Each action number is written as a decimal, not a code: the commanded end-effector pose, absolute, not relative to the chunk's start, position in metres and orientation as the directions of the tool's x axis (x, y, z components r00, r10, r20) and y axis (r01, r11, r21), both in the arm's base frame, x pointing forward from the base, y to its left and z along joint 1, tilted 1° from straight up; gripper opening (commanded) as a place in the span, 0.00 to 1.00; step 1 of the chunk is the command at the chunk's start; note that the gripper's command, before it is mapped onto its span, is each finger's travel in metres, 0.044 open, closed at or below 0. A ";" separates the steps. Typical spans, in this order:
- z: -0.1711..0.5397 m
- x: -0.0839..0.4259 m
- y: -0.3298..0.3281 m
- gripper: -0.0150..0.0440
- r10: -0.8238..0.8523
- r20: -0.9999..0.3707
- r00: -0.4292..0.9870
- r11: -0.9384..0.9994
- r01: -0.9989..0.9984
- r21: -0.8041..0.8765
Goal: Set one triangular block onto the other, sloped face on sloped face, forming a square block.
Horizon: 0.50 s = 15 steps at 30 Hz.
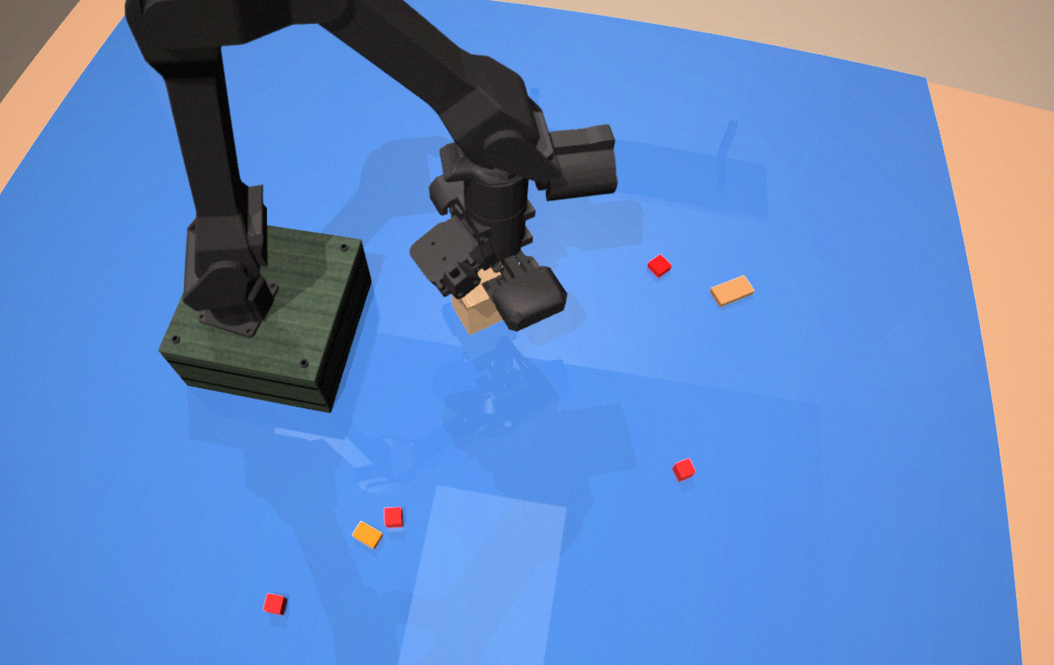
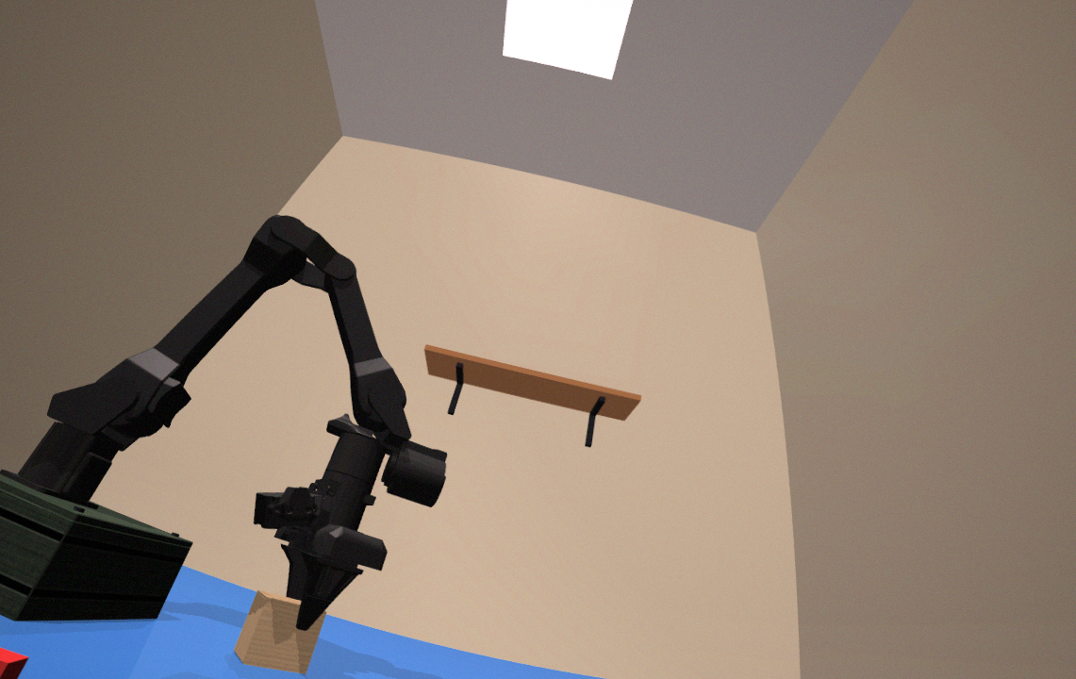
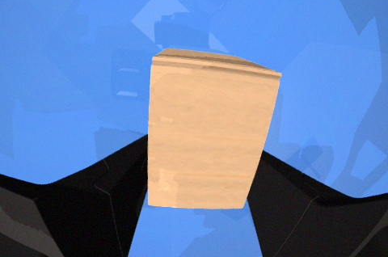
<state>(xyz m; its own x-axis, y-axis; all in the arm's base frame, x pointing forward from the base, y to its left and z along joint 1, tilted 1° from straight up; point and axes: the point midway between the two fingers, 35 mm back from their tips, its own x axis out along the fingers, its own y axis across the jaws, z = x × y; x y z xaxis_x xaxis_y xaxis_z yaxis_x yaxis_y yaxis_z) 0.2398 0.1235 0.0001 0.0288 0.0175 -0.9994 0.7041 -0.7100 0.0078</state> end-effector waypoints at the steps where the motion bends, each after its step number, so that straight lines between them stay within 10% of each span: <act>1: 0.000 0.240 0.123 0.30 0.018 -0.999 0.029 -0.710 0.704 0.008; 15: 0.000 0.240 0.123 0.92 0.018 -0.999 0.029 -0.710 0.704 0.008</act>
